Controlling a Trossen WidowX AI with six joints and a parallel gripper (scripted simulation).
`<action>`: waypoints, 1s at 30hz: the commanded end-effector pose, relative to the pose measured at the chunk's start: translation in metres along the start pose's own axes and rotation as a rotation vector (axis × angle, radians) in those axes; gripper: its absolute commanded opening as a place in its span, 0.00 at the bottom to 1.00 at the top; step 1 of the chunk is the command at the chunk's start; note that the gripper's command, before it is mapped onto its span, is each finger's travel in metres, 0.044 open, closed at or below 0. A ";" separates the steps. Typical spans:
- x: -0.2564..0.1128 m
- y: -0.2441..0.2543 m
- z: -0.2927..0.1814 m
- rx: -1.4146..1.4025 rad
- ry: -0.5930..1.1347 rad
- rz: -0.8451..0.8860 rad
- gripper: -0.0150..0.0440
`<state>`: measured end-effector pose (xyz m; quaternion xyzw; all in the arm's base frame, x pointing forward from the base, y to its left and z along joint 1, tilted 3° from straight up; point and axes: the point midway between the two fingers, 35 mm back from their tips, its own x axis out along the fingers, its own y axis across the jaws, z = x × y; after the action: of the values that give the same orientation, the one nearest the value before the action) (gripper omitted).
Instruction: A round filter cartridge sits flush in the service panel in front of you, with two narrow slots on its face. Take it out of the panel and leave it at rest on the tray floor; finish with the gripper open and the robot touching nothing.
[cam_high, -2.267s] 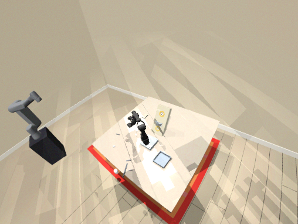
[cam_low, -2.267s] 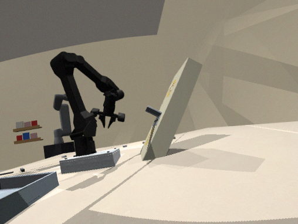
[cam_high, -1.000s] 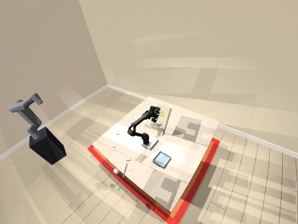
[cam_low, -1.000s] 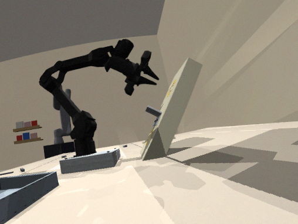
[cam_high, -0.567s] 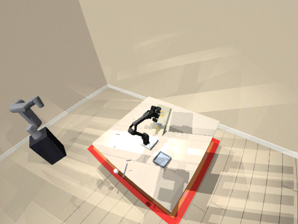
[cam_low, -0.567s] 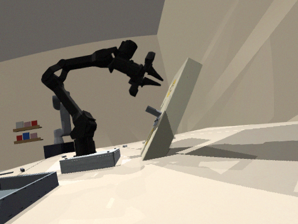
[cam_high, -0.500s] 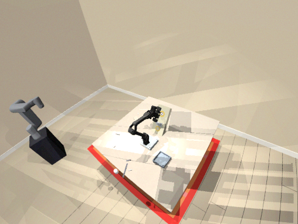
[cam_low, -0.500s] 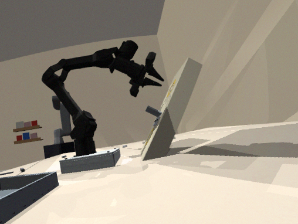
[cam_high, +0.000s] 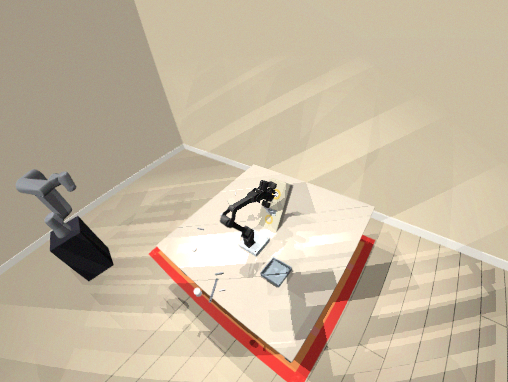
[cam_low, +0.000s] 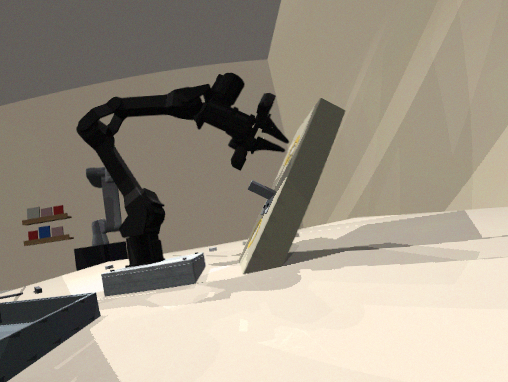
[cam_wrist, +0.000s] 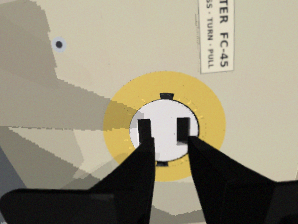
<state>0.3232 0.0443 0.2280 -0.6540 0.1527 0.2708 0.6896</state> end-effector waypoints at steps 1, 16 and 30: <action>0.009 0.003 -0.001 0.004 0.005 0.006 0.41; 0.011 0.003 -0.002 0.003 0.005 0.006 0.41; 0.011 0.002 -0.001 0.004 0.005 0.006 0.41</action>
<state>0.3305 0.0454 0.2197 -0.6532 0.1555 0.2727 0.6890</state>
